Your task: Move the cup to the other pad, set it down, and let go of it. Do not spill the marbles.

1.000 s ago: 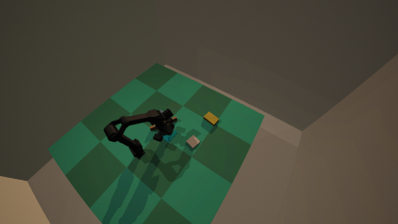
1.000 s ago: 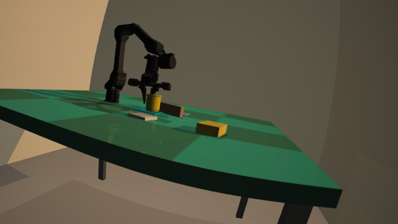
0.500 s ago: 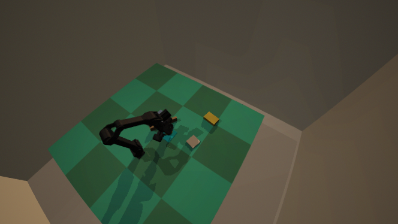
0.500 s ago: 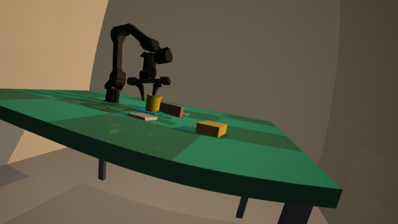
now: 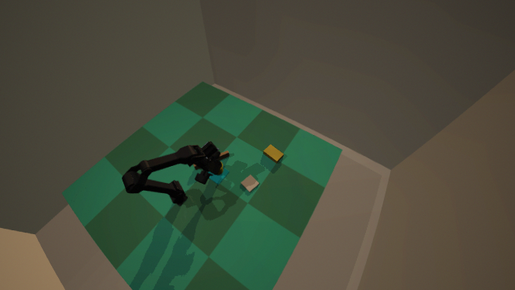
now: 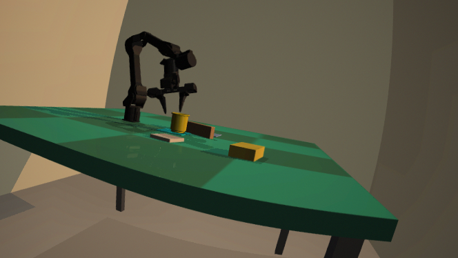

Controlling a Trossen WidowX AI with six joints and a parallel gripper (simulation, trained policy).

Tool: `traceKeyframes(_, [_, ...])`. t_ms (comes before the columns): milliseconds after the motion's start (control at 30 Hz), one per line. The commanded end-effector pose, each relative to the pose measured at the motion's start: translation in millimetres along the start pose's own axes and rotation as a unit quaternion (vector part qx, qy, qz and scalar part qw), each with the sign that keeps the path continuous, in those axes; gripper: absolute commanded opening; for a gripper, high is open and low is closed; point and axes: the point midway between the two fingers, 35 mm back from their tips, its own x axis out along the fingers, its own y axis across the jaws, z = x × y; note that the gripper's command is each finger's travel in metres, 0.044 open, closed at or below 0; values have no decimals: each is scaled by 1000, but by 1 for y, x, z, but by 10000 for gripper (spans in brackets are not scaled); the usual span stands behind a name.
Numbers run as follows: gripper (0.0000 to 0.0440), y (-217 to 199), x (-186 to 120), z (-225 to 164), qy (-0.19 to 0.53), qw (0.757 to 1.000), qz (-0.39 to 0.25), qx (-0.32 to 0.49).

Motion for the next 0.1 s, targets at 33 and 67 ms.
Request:
traceKeyframes(33, [284,2,-14,3,-6,1000,19,8])
traceKeyframes(67, [292,2,-17,4,-8,1000,23,9])
